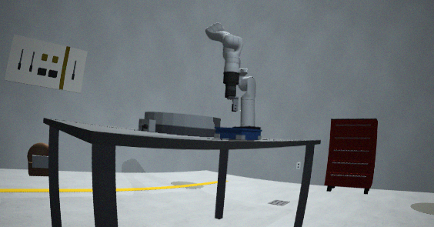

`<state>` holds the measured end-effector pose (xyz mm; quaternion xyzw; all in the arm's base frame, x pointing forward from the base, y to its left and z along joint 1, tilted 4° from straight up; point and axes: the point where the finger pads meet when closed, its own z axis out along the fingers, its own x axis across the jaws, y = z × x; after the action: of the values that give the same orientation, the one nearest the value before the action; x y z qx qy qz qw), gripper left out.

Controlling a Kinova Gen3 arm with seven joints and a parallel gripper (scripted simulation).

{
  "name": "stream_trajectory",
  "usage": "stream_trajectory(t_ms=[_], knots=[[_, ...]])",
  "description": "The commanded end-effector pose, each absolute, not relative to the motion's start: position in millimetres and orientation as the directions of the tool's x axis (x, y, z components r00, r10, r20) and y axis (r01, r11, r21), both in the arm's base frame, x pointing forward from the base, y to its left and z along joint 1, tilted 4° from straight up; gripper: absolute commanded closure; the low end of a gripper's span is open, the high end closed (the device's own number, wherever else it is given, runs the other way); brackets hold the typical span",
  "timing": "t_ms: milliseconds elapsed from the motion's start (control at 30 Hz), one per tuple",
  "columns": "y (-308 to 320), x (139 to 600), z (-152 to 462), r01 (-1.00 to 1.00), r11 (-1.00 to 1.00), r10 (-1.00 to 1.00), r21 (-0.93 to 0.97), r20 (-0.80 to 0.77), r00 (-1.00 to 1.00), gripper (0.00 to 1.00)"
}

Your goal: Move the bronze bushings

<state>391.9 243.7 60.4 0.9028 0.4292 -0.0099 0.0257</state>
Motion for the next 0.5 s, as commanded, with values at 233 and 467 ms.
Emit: stream_trajectory(t_ms=[233, 467], knots=[[242.6, 391.0, 59.3, 0.774, -0.632, 0.773, 0.038, -0.047, 0.633, 0.24], [240.4, 388.9, 58.8, 0.775, -0.631, 0.773, 0.037, -0.049, 0.632, 0.24]])
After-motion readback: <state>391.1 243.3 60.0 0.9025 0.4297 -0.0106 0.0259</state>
